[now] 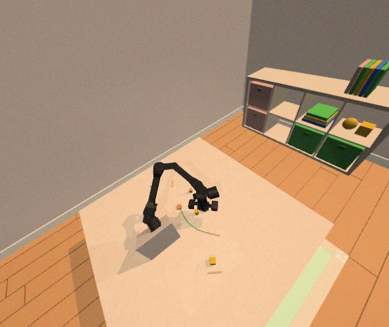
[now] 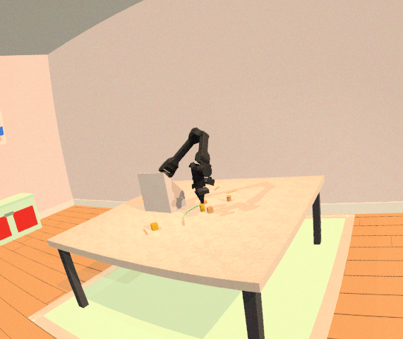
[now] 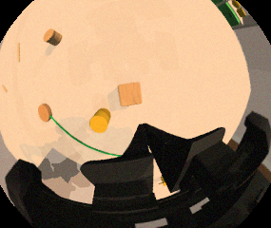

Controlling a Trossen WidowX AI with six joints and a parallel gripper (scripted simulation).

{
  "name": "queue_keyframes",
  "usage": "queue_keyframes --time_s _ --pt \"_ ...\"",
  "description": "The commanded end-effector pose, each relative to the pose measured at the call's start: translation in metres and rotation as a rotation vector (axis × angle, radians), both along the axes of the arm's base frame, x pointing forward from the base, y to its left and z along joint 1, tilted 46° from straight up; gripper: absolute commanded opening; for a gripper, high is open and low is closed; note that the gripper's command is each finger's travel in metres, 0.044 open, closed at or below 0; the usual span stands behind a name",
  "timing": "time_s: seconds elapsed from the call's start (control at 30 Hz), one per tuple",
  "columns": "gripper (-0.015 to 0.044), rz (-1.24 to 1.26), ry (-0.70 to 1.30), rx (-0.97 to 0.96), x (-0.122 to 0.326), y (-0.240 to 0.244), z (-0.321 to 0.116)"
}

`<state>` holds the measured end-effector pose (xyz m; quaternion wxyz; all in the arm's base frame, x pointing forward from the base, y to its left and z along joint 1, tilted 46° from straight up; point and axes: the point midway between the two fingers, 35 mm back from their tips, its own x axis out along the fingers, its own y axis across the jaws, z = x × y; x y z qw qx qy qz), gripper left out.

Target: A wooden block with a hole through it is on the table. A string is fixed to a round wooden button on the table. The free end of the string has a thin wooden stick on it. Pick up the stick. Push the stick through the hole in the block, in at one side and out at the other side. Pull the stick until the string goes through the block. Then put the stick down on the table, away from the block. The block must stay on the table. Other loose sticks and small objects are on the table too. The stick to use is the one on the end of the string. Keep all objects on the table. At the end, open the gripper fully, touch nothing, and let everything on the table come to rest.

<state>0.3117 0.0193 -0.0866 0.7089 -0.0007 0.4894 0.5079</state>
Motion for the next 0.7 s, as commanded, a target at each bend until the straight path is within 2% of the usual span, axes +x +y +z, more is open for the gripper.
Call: queue_keyframes --time_s 0.0,0.67 --pt "0.0 -0.002 0.016 -0.001 -0.003 0.004 -0.005" --pt "0.0 -0.002 0.017 0.0 -0.003 0.028 -0.028"
